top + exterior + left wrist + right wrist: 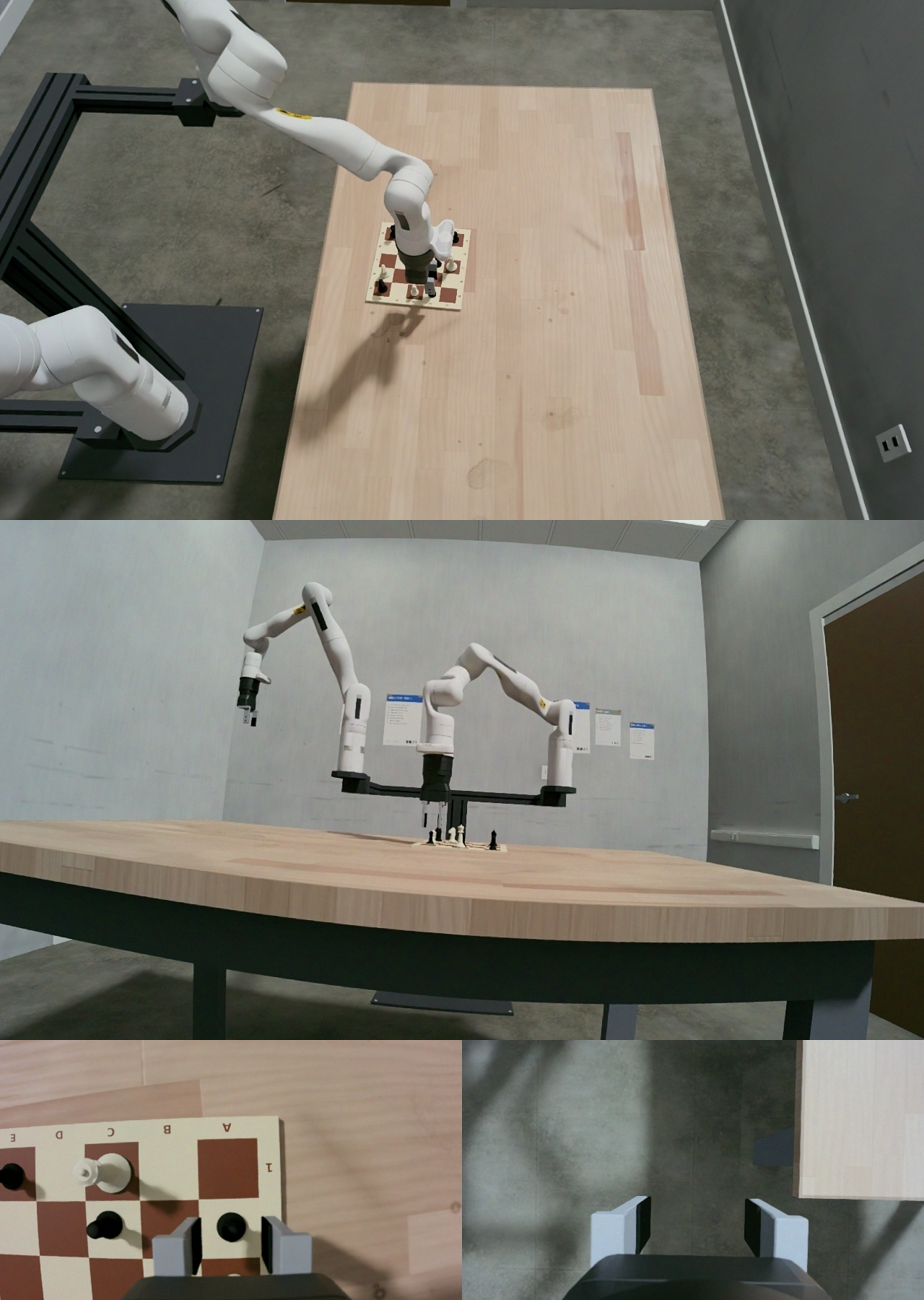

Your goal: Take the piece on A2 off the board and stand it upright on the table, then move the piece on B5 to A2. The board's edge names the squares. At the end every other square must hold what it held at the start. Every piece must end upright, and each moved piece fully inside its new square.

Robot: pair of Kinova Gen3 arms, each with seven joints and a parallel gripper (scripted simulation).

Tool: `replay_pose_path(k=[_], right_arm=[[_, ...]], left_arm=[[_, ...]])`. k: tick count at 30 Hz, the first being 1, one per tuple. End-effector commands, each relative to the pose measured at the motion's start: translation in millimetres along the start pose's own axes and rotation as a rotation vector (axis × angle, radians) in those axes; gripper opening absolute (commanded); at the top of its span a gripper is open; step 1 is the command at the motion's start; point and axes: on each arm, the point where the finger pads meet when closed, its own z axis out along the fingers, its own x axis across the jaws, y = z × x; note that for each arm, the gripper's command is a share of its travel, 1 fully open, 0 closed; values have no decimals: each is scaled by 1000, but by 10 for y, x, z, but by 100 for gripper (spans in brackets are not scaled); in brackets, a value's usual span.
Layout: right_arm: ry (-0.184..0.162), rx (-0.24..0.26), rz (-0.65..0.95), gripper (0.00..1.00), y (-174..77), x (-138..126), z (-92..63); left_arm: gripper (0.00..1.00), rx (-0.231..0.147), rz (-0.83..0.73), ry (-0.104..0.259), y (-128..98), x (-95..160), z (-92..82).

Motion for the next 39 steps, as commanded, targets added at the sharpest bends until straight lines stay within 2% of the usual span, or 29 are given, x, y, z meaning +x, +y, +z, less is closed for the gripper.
replay_pose_path(k=[1, 17, 39], right_arm=[[0, -2, 0, 100, 4, 0, -7], [0, -2, 0, 100, 4, 0, -7], [0, -2, 0, 100, 4, 0, -7]], left_arm=[[68, 2, 0, 2, -8, 7, -14], [68, 2, 0, 2, -8, 7, 6], [68, 2, 0, 2, -9, 7, 312]])
